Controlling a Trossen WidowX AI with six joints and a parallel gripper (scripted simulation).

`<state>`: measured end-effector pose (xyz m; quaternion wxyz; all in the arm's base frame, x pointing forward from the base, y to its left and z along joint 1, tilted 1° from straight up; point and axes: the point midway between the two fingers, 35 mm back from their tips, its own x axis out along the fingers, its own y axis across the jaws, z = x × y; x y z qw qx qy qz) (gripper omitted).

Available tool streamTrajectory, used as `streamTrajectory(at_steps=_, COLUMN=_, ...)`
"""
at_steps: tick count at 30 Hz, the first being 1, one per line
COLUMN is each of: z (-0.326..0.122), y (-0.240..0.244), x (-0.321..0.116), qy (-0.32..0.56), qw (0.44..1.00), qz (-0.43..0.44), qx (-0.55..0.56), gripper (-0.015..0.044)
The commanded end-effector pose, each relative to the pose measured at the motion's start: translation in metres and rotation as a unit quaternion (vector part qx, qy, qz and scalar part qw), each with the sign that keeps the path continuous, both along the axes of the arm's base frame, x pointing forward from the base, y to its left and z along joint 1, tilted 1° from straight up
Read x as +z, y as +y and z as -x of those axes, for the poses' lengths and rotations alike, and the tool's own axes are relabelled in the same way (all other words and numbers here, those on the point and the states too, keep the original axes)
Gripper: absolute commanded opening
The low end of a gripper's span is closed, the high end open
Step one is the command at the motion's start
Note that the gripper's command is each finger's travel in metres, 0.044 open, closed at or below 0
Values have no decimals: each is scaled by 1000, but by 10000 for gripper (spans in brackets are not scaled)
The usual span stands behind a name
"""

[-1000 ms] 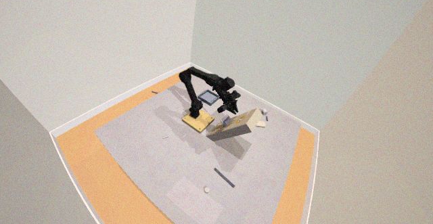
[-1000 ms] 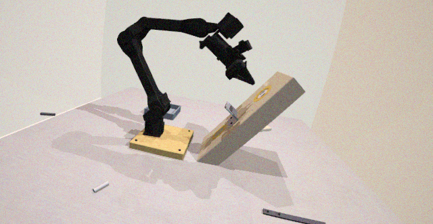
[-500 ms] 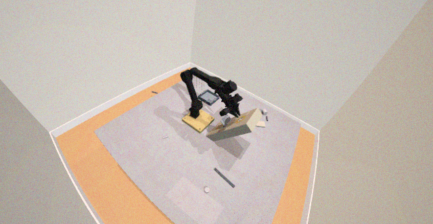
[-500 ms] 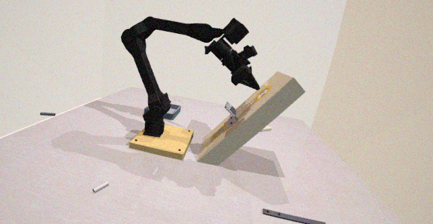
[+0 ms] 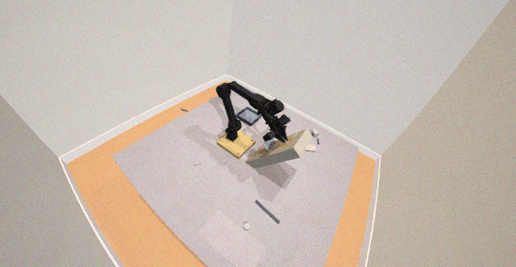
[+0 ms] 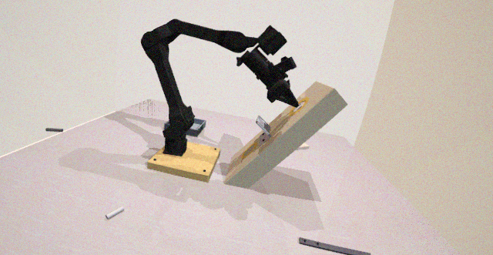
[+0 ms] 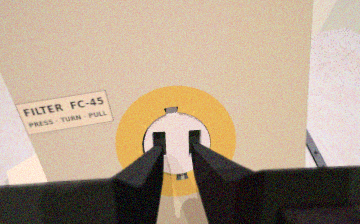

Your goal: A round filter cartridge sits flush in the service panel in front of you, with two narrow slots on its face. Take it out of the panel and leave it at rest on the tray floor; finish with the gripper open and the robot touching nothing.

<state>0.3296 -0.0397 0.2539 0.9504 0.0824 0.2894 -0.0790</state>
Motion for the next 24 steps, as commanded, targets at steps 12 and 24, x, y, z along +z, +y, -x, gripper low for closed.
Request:
streamTrajectory(at_steps=12, z=-1, y=0, x=0, qy=0, qw=1000, qz=2, qx=0, gripper=88)
streamTrajectory(at_steps=24, z=-4, y=-1, x=-1, qy=0, qw=1000, qz=2, qx=0, gripper=88)
